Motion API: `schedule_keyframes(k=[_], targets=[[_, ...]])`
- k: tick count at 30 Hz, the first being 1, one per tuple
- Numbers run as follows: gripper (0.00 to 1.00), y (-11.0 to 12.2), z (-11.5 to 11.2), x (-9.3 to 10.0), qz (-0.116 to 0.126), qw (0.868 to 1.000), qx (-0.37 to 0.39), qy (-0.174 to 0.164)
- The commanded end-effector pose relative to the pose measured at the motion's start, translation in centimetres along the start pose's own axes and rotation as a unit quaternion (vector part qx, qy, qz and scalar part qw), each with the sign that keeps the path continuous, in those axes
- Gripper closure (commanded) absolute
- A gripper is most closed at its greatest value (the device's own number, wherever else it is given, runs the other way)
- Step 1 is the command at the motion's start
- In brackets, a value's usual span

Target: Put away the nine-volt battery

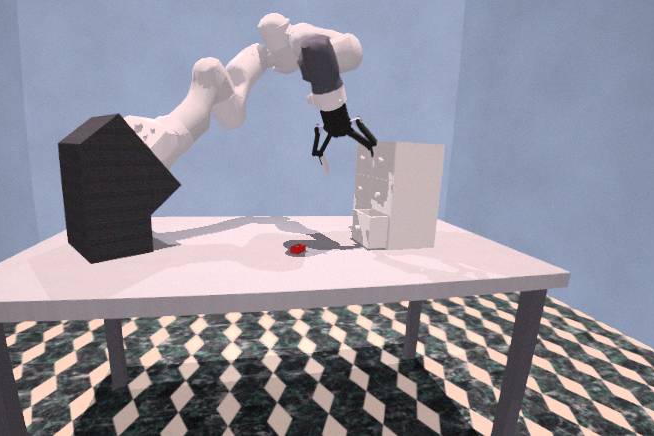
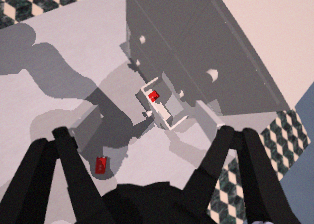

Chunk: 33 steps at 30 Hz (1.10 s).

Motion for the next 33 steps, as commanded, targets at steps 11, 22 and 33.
schedule_keyframes(k=[11, 22, 33], targets=[[0.0, -0.5, 0.4, 1.5, 0.059, 0.974, 0.22, -0.007], [0.0, -0.9, 0.9, 2.9, 0.112, 0.918, 0.379, -0.022], [0.0, -1.3, 1.3, 4.1, 0.153, 0.852, 0.499, -0.033]])
Point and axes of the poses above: the point where the finger pads meet when closed, its own x axis back along the fingers, its own y axis across the jaws, z = x × y, the point moved 5 cm from there along x, back along the fingers, and after that the axes turned 7 degrees about -x, right-handed, at the moved point
